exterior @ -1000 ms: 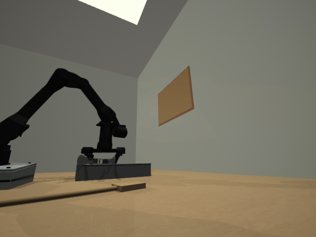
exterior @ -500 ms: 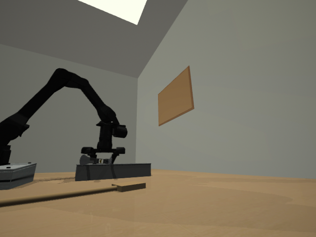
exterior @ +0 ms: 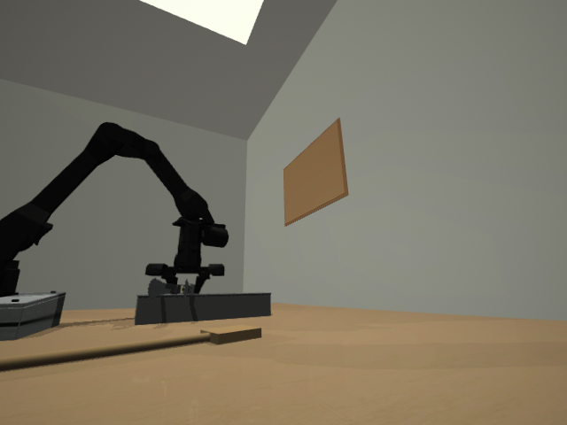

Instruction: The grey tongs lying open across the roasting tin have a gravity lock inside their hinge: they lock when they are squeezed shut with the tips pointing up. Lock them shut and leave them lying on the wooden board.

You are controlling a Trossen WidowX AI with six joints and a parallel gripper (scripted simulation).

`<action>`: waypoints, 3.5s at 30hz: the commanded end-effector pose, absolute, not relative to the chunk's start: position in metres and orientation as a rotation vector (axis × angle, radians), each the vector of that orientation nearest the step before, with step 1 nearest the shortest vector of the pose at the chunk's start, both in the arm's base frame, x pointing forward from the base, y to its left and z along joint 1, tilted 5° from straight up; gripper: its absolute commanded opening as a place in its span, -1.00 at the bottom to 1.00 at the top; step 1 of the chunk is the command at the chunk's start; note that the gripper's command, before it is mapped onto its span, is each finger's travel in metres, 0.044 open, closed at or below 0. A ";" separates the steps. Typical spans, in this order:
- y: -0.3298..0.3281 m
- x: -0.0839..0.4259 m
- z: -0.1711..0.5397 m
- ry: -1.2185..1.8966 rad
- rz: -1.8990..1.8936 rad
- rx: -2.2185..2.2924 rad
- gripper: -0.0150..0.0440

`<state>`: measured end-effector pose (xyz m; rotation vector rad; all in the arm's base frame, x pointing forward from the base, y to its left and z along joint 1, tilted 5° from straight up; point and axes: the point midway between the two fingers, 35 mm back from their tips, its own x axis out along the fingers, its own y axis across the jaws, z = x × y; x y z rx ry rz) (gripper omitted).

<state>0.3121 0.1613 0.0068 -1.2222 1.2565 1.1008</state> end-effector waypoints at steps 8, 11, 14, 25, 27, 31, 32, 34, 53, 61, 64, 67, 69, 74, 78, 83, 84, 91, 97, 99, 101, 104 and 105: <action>0.161 0.313 0.007 1.256 1.096 -1.225 -0.08; 0.161 0.313 0.007 1.256 1.096 -1.225 -0.15; 0.161 0.313 0.007 1.256 1.096 -1.225 -0.22; 0.161 0.313 0.007 1.256 1.096 -1.225 -0.53; 0.161 0.313 0.007 1.256 1.096 -1.225 -0.71; 0.161 0.313 0.007 1.256 1.096 -1.225 -1.00; 0.161 0.313 0.007 1.256 1.096 -1.225 -1.00; 0.161 0.313 0.007 1.256 1.096 -1.225 -1.00; 0.164 0.310 0.052 1.262 1.103 -1.228 -1.00; 0.199 0.294 0.051 1.290 1.041 -1.158 -1.00; 0.216 0.285 0.051 1.306 1.008 -1.120 -1.00; 0.233 0.274 0.050 1.322 0.976 -1.083 -1.00; 0.243 0.267 0.050 1.332 0.954 -1.058 -1.00; 0.268 0.247 0.048 1.357 0.902 -0.998 -1.00; 0.287 0.229 0.047 1.375 0.862 -0.952 -1.00; 0.308 0.207 0.046 1.394 0.812 -0.894 -1.00; 0.312 0.202 0.046 1.399 0.801 -0.882 -1.00; 0.339 0.165 0.044 1.431 0.725 -0.799 -1.00; 0.359 0.129 0.042 1.458 0.655 -0.727 -1.00; 0.365 0.117 0.041 1.467 0.631 -0.703 -1.00; 0.370 0.104 0.041 1.475 0.606 -0.679 -1.00; 0.377 0.086 0.040 1.486 0.571 -0.645 -1.00; 0.378 0.082 0.040 1.488 0.565 -0.639 -1.00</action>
